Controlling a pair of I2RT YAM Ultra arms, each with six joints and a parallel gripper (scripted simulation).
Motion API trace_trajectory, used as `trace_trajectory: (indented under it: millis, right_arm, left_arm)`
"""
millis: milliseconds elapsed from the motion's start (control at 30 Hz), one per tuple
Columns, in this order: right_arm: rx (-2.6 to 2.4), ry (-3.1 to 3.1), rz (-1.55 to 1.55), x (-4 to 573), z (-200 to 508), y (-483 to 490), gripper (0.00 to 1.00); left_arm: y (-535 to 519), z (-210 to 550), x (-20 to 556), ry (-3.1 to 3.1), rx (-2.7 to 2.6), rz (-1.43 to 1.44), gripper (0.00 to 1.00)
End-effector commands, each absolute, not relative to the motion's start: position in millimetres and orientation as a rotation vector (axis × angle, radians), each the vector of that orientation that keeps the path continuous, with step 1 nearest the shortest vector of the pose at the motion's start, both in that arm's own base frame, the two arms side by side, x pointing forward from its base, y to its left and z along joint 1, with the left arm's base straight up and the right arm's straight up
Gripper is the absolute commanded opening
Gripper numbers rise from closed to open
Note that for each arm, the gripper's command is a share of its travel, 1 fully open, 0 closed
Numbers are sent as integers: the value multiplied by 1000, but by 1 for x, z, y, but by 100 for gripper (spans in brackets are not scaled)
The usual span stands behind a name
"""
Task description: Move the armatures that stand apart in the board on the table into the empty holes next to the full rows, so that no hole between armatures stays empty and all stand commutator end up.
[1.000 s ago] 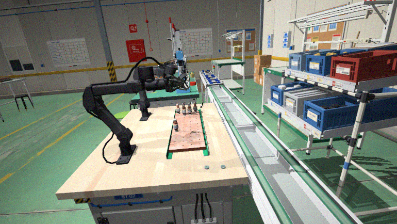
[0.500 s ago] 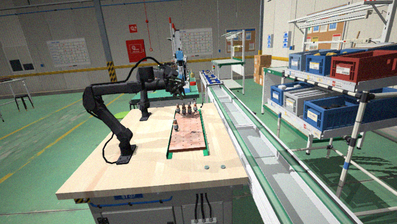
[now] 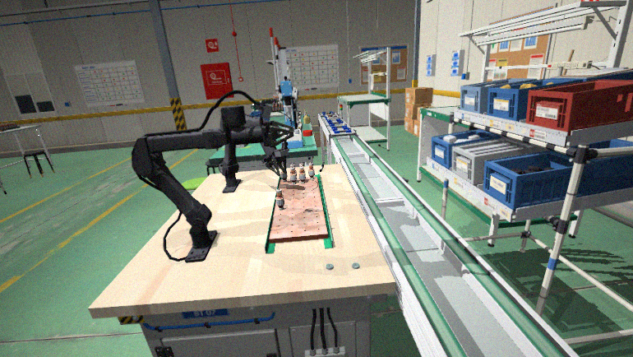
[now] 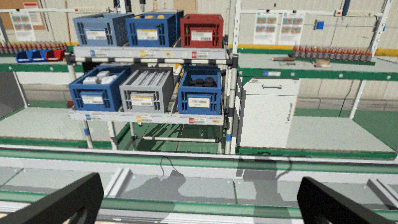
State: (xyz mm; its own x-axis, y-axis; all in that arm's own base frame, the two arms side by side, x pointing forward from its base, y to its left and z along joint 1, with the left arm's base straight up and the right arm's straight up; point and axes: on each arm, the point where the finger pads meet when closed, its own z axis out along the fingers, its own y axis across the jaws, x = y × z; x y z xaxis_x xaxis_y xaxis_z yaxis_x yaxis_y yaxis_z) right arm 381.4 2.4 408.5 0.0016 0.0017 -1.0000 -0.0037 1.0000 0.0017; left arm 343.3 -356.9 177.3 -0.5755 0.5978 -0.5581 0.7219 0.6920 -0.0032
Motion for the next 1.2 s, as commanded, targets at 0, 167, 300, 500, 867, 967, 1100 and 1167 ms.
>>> trace_trajectory:
  millis: [0, 167, 300, 500, 867, 967, 1100, 1167]
  right_arm:
    - [16, 1518, 4, 373, 433, 0, 100]
    - [16, 1518, 4, 373, 433, 0, 100]
    - [16, 1518, 4, 373, 433, 0, 100]
    - [16, 1518, 4, 373, 433, 0, 100]
    - [16, 1518, 4, 373, 433, 0, 100]
    - [16, 1518, 4, 373, 433, 0, 100]
    - [16, 1518, 4, 373, 433, 0, 100]
    - [16, 1518, 4, 373, 433, 0, 100]
  left_arm:
    - [-370, 190, 336, 2367, 1036, -311, 38]
    - [-390, 173, 314, 2398, 1137, -300, 38]
    - [-397, 178, 309, 2385, 1151, -302, 38]
    - [-395, 188, 315, 2364, 1125, -334, 38]
    - [-399, 199, 323, 2326, 1097, -362, 38]
    - [-398, 200, 323, 2322, 1094, -364, 38]
    - [-404, 202, 316, 2310, 1113, -371, 38]
    - [-405, 202, 315, 2309, 1116, -372, 38]
